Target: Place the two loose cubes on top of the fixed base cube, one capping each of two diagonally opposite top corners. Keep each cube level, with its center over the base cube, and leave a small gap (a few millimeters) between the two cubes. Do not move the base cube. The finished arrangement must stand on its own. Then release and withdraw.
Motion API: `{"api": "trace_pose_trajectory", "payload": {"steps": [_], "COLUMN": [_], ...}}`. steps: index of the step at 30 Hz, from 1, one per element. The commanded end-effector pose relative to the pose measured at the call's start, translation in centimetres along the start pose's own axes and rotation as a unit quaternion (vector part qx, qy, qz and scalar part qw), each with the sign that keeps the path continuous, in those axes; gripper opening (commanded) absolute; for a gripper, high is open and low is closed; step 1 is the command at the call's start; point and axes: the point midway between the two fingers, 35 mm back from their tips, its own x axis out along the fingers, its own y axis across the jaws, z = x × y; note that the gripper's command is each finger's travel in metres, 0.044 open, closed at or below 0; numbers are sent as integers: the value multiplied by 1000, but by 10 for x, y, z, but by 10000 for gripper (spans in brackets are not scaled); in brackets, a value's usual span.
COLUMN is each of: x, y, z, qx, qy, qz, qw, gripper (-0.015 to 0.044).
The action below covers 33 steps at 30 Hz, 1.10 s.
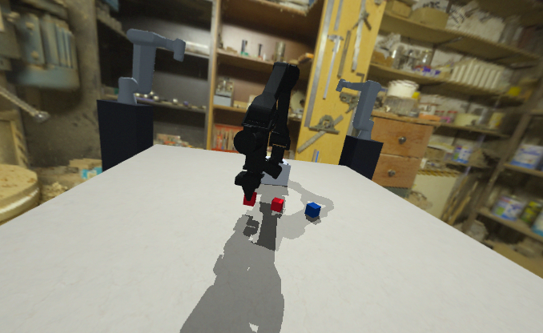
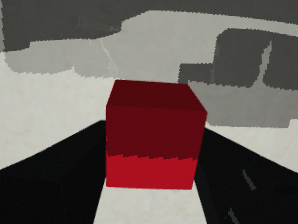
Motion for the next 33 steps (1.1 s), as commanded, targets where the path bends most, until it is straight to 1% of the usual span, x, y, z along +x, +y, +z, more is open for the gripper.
{"api": "trace_pose_trajectory", "payload": {"steps": [1,27,33], "x": [-9,-74,-77], "y": [-1,5,5], "z": [0,-1,4], "qx": [-1,-7,-9], "qy": [-1,1,1], "qz": [-1,6,6], "qw": [1000,1000,1000], "gripper": [105,105,105]}}
